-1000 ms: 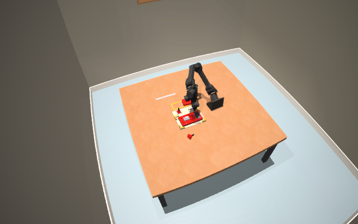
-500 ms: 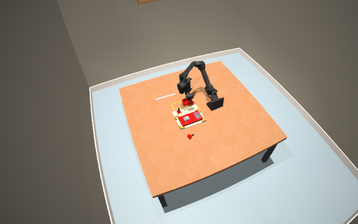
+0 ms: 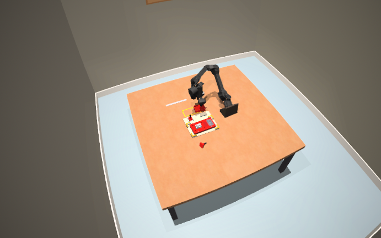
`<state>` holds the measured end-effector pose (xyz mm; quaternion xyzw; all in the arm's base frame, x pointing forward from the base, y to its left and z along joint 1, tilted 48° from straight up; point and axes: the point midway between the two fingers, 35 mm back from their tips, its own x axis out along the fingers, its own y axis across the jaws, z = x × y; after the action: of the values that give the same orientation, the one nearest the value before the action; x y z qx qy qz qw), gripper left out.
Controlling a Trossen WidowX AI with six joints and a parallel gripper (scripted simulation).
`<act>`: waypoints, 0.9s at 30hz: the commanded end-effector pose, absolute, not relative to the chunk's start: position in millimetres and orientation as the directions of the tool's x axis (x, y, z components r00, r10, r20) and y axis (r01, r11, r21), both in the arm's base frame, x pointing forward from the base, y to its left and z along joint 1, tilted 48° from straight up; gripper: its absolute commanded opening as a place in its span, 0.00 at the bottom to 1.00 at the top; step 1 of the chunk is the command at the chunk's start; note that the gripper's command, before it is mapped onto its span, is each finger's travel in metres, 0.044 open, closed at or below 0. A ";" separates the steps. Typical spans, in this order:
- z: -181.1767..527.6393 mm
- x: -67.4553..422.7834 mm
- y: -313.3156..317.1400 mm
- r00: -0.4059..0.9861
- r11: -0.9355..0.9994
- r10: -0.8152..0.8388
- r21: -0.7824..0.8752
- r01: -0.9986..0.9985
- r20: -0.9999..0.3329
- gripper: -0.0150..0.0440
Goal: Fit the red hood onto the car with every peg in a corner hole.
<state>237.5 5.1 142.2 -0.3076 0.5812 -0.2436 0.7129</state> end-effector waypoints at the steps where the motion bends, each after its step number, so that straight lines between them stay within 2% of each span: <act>1: 139.4 237.0 1.6 0.202 0.687 -0.709 -0.727 -0.018 -0.675 1.00; 27: 128.3 241.5 -10.1 0.202 0.688 -0.708 -0.725 -0.018 -0.677 1.00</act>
<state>242.5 -6.8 131.2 -0.3069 0.5810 -0.2429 0.7136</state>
